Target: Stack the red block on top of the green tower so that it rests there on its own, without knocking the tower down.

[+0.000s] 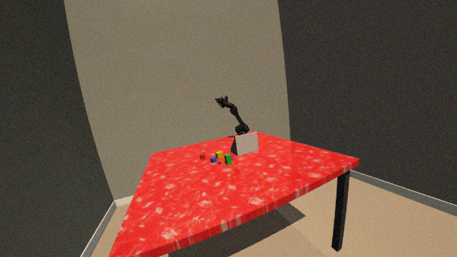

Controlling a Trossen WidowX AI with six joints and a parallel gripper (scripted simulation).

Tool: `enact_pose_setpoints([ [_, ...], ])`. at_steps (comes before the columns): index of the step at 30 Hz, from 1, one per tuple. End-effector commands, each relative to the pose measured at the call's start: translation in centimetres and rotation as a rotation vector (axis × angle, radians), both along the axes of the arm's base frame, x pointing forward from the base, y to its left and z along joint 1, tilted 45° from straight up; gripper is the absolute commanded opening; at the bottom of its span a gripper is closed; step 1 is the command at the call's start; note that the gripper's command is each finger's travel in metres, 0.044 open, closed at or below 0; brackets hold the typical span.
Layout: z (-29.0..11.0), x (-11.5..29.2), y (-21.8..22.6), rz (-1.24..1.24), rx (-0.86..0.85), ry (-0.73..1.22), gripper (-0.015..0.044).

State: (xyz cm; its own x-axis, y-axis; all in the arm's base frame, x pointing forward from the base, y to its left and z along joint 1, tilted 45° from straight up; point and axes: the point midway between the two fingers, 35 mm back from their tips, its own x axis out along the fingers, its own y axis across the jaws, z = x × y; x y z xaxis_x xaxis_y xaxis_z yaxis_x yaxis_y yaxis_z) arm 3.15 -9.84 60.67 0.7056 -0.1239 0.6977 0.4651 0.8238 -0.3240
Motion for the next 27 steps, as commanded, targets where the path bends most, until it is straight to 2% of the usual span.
enact_pose_setpoints([
  [1, 0.0, 0.2, 0.2, 0.001, -0.004, 0.003, 0.0426],
  [2, 0.0, 0.6, 0.8, 0.002, -0.015, 0.014, 0.044],
  [9, -1.0, 7.4, 8.1, 0.028, -0.157, 0.171, 0.044],
  [14, -2.8, 11.8, 11.3, 0.025, -0.186, 0.305, 0.044],
  [21, -5.6, 16.8, 13.7, 0.008, -0.195, 0.463, 0.044],
  [27, -9.8, 22.4, 15.1, -0.043, -0.201, 0.663, 0.044],
])
